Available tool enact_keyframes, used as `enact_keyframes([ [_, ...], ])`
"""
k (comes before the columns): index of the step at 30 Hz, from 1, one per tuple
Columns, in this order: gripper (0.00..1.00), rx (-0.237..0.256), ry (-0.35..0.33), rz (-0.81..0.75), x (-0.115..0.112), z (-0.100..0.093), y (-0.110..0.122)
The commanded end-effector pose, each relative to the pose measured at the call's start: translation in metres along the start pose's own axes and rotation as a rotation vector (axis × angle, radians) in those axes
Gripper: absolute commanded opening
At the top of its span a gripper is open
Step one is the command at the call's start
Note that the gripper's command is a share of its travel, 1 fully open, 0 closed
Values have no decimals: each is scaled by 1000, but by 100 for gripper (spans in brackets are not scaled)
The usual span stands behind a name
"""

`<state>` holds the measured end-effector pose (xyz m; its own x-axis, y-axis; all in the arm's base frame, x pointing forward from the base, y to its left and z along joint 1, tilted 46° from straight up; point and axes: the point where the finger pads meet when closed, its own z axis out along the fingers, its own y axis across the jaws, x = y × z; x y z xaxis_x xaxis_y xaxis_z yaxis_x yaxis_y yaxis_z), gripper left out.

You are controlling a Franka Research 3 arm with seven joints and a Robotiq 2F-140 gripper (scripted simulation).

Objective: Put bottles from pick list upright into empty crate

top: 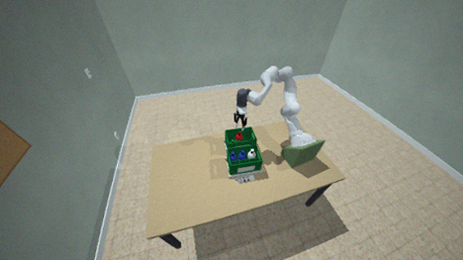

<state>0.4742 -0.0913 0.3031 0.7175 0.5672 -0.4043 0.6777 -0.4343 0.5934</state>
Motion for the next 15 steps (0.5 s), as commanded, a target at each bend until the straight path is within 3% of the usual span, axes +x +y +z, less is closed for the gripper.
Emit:
enact_keyframes([
  [1, 38, -3, 3, -6, 1, 6, 1],
  [15, 38, -3, 3, -6, 1, 22, 1],
])
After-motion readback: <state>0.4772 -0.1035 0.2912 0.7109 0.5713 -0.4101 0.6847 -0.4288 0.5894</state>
